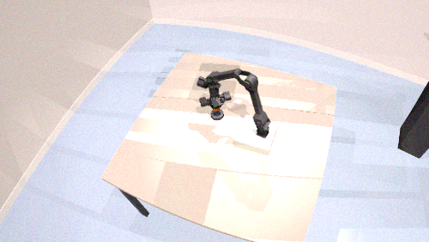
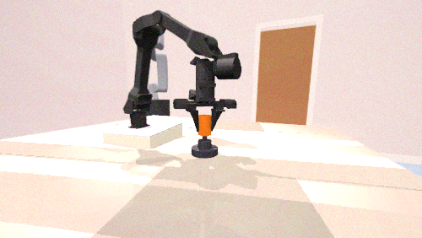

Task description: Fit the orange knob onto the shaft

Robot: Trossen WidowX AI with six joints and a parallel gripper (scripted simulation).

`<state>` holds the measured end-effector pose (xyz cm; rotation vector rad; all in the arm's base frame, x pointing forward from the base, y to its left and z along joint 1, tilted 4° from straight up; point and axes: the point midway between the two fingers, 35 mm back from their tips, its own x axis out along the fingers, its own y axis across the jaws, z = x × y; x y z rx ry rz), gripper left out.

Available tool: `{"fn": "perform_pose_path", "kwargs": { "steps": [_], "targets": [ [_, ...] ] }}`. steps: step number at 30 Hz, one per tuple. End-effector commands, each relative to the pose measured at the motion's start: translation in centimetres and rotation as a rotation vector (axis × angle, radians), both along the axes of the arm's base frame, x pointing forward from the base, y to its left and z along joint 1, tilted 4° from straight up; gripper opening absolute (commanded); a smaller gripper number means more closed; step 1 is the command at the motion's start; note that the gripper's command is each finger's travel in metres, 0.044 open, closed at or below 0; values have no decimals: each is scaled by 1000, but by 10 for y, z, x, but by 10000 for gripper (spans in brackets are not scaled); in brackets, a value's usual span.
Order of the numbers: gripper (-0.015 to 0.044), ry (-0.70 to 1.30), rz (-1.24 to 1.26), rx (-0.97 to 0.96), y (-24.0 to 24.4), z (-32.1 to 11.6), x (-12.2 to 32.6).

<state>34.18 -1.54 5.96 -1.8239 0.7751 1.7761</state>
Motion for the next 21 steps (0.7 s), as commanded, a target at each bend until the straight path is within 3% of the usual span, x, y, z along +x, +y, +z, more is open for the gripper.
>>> {"fn": "perform_pose_path", "kwargs": {
  "steps": [1,7,21],
  "targets": [
    [0,-3,30,-2,0,3,2],
    [0,10,214,-2,0,2,2],
    [0,10,214,-2,0,-2,0]
  ]
}}
